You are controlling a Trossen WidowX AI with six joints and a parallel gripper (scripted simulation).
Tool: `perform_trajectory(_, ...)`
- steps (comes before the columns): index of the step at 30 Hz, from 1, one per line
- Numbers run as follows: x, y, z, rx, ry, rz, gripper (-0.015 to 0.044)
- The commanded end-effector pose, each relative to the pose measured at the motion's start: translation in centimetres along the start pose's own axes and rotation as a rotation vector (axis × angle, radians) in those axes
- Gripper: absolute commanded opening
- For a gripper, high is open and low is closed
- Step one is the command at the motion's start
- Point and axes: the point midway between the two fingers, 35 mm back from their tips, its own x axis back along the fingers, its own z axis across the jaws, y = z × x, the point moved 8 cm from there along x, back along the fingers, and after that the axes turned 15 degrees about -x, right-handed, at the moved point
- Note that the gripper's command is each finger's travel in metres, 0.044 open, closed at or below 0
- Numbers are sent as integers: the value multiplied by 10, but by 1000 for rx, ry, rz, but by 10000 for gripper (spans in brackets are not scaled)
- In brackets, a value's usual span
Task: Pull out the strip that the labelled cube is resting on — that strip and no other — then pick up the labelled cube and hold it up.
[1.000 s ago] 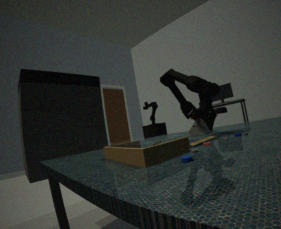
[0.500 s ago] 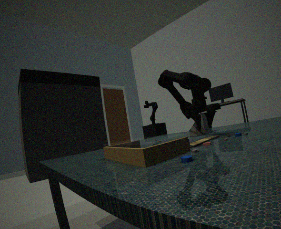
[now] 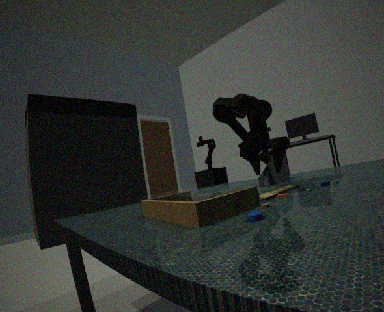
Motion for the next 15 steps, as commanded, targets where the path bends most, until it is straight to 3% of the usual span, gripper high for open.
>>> perform_trajectory(1,-2,13,7,8,-10,0,440)
perform_trajectory(15,1,70,31,5,-9,-2,440)
